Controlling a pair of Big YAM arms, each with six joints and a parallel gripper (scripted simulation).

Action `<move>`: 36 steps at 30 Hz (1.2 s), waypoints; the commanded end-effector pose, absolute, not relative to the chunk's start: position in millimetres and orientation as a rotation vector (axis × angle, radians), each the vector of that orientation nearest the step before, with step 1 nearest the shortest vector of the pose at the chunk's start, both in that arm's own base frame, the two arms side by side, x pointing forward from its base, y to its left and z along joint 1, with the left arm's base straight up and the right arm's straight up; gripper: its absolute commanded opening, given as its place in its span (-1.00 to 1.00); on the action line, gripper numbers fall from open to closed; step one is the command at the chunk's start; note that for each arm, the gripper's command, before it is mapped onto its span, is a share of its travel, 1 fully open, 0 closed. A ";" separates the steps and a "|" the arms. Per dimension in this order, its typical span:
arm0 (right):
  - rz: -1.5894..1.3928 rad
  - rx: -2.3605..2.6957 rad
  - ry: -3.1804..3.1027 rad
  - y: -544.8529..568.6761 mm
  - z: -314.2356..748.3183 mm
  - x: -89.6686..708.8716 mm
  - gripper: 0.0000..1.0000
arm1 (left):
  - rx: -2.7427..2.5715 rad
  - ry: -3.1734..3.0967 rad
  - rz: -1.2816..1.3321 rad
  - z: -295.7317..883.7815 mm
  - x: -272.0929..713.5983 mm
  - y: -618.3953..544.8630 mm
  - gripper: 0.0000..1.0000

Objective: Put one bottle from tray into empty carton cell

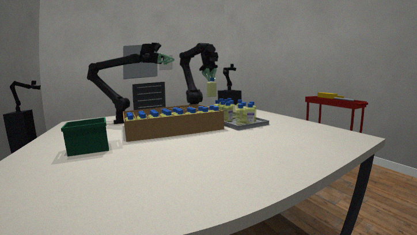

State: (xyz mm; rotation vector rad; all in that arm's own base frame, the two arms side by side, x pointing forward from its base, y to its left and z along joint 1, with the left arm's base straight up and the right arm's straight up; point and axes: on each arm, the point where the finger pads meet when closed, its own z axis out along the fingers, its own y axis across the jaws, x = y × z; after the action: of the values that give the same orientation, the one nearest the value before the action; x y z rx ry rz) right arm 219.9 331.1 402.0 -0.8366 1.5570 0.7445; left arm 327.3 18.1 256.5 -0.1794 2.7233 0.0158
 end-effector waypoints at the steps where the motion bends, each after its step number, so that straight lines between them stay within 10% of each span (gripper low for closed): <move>1: 0.743 -0.859 1.544 313.6 401.4 198.3 1.00 | -0.202 2.691 0.005 267.0 302.5 -22.6 -0.57; 36: 0.746 -0.866 1.553 280.6 386.1 173.2 1.00 | -0.118 2.660 0.012 240.3 303.2 -51.4 -0.57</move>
State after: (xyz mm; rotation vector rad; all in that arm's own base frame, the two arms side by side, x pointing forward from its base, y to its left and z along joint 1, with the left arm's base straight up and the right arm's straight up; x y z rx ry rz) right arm 173.8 280.4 366.3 -0.8823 1.5855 0.7358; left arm 282.2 -51.6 206.2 -0.0766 2.7237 0.0276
